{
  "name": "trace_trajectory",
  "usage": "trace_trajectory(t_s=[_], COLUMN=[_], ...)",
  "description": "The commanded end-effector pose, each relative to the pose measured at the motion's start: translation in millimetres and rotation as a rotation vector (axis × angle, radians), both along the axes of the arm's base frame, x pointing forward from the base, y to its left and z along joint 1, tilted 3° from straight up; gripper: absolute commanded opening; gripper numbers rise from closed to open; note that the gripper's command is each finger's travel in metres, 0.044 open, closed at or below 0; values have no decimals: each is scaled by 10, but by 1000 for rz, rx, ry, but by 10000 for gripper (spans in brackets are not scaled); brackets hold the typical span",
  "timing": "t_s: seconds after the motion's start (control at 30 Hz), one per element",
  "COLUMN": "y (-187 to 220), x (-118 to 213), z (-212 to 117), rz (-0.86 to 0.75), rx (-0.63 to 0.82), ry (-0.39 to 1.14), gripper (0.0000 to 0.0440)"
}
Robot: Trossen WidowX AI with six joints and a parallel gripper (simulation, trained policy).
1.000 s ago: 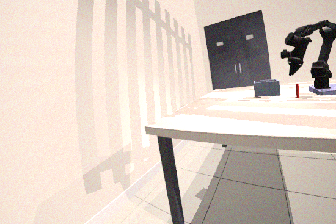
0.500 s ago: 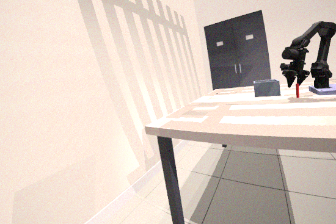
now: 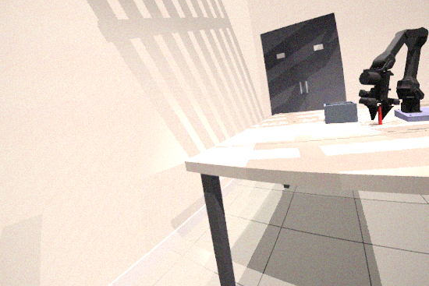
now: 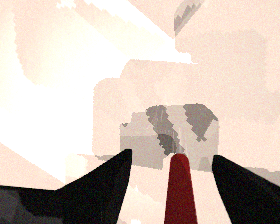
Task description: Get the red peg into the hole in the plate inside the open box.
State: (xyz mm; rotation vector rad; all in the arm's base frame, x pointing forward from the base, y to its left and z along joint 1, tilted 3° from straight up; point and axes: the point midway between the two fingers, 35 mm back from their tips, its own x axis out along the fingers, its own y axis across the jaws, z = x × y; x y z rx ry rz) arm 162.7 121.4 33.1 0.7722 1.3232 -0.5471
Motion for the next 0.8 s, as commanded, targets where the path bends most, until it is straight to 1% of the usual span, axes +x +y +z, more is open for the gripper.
trace_trajectory(t_s=[0.0, 0.2, 0.23, 0.43, 0.77], y=[8, 12, 10, -31, -177], x=[-25, -24, -21, 134, 392], z=[-32, -31, -31, 162, 583], rz=[-25, -40, -43, -16, 15], rx=[24, 51, 54, 32, -22], ry=[34, 72, 78, 1, -105], gripper=[155, 0, 0, 0, 0])
